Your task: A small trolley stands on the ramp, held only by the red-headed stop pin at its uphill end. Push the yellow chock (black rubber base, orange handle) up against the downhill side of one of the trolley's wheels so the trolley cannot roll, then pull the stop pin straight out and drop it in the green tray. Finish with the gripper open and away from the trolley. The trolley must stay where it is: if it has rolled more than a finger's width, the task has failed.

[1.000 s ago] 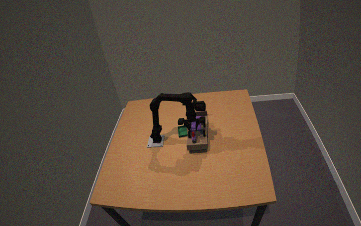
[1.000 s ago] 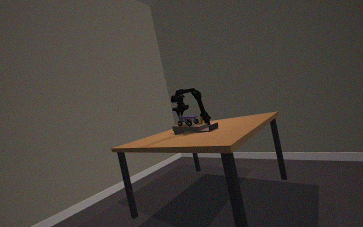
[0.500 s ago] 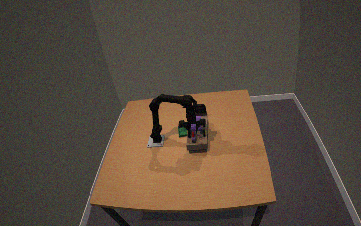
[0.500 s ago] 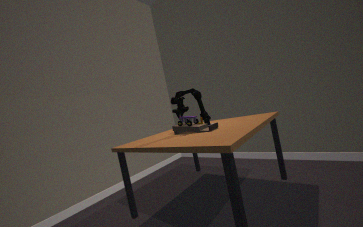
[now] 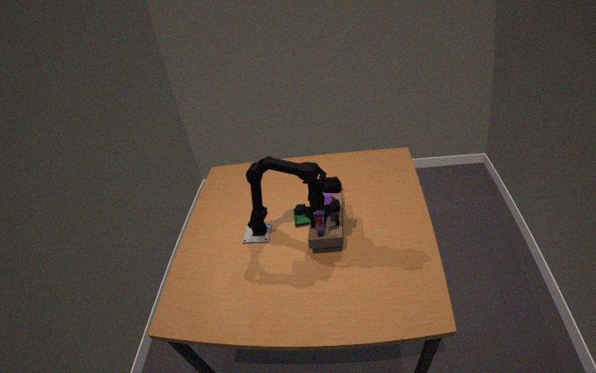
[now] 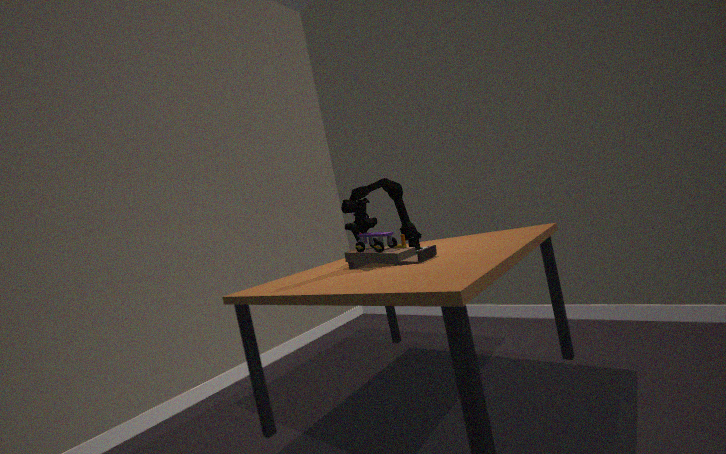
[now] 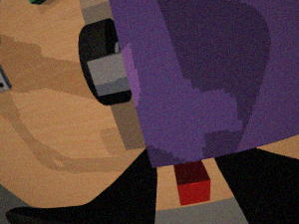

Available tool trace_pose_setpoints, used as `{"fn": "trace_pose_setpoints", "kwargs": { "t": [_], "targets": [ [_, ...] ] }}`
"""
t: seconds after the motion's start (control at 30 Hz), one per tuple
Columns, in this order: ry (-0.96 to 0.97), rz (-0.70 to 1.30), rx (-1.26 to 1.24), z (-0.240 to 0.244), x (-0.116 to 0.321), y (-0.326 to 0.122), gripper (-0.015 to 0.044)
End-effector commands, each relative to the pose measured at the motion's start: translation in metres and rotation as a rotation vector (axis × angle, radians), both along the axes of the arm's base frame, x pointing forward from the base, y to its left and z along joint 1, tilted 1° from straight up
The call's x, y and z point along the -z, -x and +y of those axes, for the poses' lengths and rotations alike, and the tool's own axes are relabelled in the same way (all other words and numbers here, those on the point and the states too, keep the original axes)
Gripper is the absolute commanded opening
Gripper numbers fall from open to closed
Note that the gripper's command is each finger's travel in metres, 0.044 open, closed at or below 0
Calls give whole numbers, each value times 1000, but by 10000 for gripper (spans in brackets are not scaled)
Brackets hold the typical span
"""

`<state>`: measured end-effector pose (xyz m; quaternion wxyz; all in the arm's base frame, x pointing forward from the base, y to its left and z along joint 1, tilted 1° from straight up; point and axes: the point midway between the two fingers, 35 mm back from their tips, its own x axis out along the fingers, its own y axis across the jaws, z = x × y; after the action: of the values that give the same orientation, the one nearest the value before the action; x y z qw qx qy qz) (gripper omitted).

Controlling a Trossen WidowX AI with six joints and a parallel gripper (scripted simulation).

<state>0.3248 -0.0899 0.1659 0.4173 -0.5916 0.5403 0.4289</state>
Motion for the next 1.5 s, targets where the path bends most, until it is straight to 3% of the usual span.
{"fn": "trace_pose_setpoints", "kwargs": {
  "t": [0.0,0.17,0.47,1.47],
  "targets": [
    [3,-6,-4,-1,1,1,190],
    [0,1,0,0,1,0,59],
    [0,0,0,0,1,0,0],
    [3,-5,-4,1,-9,3,0]
  ]
}}
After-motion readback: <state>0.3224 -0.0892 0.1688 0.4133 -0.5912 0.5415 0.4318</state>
